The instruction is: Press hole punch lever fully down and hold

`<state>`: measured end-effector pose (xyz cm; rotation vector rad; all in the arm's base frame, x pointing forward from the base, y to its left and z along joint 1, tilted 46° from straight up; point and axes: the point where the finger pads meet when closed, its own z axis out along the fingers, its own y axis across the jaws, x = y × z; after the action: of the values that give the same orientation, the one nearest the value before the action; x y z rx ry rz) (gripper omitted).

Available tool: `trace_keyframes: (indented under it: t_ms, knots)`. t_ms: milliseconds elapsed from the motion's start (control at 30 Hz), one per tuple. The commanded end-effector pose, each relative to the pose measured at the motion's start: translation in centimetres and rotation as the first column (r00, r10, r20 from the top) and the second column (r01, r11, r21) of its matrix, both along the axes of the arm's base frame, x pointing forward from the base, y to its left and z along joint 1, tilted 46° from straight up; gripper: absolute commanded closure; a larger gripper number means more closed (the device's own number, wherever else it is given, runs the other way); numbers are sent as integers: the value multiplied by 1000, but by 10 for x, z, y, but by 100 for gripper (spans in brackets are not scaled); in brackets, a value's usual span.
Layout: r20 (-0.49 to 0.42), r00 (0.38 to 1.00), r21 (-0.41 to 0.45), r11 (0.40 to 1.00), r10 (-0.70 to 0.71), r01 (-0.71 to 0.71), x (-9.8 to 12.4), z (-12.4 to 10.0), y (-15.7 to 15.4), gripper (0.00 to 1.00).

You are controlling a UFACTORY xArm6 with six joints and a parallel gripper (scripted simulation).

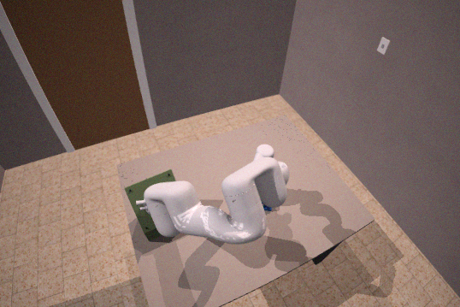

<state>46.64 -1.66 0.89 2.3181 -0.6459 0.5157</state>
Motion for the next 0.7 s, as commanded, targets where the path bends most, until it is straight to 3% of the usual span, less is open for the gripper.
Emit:
trace_keyframes:
  t_ms: [0, 667]
  knots:
    - [3, 1000, 0, 1000, 1, -1, 1, 0, 0, 100]
    - [3, 1000, 0, 1000, 1, -1, 2, -3, -3, 100]
